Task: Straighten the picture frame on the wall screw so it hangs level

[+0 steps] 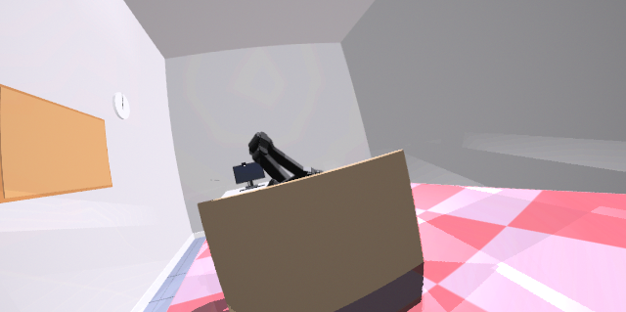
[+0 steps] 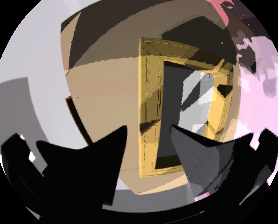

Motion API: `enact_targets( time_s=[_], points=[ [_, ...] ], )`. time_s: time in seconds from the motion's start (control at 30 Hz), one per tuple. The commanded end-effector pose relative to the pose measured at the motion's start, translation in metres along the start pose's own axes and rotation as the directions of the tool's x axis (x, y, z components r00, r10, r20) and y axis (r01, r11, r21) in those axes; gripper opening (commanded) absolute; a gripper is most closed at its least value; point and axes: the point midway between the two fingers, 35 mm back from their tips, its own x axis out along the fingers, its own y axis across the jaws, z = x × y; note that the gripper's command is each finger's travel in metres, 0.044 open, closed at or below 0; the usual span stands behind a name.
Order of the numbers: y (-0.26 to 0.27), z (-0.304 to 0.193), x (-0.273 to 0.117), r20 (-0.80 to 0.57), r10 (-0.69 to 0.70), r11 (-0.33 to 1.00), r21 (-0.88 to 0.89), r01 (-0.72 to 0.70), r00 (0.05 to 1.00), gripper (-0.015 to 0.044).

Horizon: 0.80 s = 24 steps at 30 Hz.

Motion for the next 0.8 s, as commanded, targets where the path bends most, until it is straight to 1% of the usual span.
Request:
enact_targets(
  time_s=[0.0, 0.1, 0.37, 0.43, 0.77],
  points=[
    [-0.0003, 0.0008, 0.0002, 0.004, -0.002, 1.000, -0.006, 0.002, 1.000, 0.0181],
    [-0.0003, 0.0008, 0.0002, 0.004, -0.002, 1.000, -0.006, 0.002, 1.000, 0.0103],
    [-0.0003, 0.0008, 0.0002, 0.004, -0.002, 1.000, -0.006, 0.002, 1.000, 0.0049],
    [-0.0003, 0.0008, 0.0002, 0.004, -0.002, 1.000, -0.006, 0.002, 1.000, 0.0000],
    [0.0005, 0.0004, 0.0001, 0.004, -0.002, 1.000, -0.006, 0.002, 1.000, 0.0000]
  ],
)
